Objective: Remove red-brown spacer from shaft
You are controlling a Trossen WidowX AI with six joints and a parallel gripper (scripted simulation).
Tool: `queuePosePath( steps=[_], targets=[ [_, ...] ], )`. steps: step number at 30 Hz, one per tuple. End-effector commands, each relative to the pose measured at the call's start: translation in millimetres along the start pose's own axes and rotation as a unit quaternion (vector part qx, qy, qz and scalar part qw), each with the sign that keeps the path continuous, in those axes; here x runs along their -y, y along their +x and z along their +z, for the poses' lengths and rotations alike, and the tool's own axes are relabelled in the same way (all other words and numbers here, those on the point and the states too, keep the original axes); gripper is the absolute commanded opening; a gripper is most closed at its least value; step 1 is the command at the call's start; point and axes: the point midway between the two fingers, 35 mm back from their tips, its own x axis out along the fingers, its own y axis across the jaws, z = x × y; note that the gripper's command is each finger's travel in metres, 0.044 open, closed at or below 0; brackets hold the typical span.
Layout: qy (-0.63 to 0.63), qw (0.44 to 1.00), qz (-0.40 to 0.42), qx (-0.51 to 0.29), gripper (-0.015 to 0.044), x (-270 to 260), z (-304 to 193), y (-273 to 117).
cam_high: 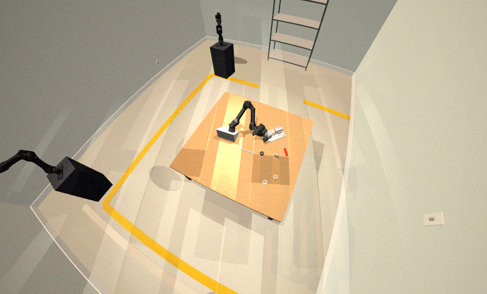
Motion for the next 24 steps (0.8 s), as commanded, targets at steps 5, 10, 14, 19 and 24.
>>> queuePosePath(
  steps=[5, 10, 14, 19, 24],
  targets=[
    [0.002, 1.0, -0.001, 0.0, 0.044, 0.3, -0.1, 10.7],
    [0.002, 1.0, -0.001, 0.0, 0.044, 0.1, -0.1, 16.1],
    [0.001, 1.0, 0.001, -0.001, 0.0387, -1.0, -1.0, 14.9],
    [0.001, 1.0, 0.001, -0.001, 0.0256, -1.0, -1.0, 14.9],
    [0.001, 1.0, 0.001, -0.001, 0.0125, -1.0, -1.0, 14.9]
  ],
)
